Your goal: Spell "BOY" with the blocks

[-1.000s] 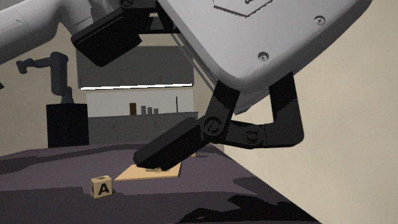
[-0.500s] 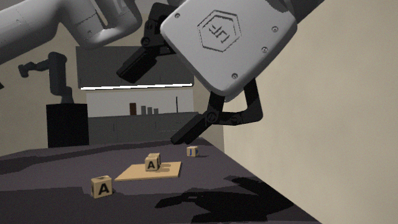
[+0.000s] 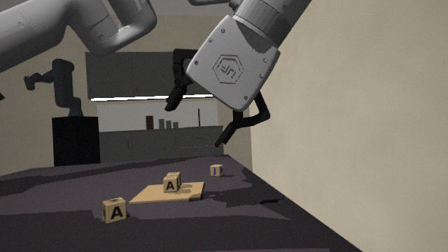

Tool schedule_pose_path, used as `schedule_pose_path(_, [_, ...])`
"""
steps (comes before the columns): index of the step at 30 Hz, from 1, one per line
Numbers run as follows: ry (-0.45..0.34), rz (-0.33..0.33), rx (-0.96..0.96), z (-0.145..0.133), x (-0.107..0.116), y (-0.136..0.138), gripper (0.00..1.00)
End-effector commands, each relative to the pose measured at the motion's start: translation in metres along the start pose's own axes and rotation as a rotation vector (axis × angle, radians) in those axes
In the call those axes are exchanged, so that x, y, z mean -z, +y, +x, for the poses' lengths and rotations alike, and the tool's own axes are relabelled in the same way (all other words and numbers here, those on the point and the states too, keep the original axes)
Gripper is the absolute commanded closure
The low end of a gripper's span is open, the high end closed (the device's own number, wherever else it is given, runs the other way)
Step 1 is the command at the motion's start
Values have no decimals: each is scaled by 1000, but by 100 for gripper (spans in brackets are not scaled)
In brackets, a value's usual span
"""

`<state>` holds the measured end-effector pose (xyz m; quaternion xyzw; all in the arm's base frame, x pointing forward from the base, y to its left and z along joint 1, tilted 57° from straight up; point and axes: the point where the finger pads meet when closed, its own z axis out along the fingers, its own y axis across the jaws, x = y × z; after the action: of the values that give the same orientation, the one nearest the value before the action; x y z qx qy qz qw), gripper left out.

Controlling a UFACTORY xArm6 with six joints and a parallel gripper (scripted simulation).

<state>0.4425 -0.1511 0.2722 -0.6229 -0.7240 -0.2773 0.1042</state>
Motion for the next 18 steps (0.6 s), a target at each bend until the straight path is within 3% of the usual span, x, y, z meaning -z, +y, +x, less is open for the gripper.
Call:
schedule_pose_path(1, [67, -94, 78, 53, -10, 0, 0])
schedule_pose_path(9, [223, -236, 221, 153, -35, 0, 0])
schedule_pose_path(11, [223, -236, 221, 153, -35, 0, 0])
schedule_pose_path(13, [291, -300, 284, 197, -46, 1, 0])
schedule_pose_path(18, [376, -379, 363, 252, -59, 1, 0])
